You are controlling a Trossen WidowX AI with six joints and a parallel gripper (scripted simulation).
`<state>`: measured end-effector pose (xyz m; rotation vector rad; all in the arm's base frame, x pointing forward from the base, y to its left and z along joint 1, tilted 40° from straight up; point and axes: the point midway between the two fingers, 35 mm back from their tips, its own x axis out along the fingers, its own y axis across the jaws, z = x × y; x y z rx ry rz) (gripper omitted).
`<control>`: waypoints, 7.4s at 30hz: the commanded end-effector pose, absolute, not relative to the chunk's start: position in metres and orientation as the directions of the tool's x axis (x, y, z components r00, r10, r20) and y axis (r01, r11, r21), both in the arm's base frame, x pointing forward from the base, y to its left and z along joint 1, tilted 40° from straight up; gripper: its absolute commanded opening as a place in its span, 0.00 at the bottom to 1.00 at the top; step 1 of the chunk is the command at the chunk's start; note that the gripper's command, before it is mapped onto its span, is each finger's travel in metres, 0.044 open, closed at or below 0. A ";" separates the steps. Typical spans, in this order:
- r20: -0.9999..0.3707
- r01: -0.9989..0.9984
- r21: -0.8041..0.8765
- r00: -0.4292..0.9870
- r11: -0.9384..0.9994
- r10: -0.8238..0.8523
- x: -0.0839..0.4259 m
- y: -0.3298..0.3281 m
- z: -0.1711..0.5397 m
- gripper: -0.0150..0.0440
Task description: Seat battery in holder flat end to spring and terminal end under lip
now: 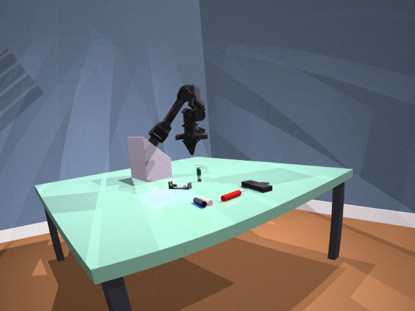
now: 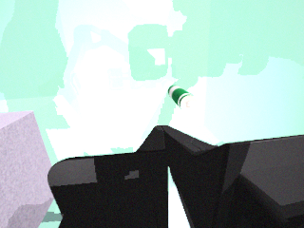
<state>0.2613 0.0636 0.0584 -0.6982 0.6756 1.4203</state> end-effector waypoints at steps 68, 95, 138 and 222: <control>-0.766 -0.999 -0.032 0.034 0.015 0.642 0.327 0.064 0.060 0.25; -0.766 -0.473 0.553 0.034 0.686 0.642 0.344 0.095 0.024 0.63; -0.764 -0.018 0.644 0.035 0.765 0.644 0.352 0.127 -0.013 0.63; -0.771 0.593 -0.496 0.035 -0.634 0.636 0.346 -0.010 -0.058 0.36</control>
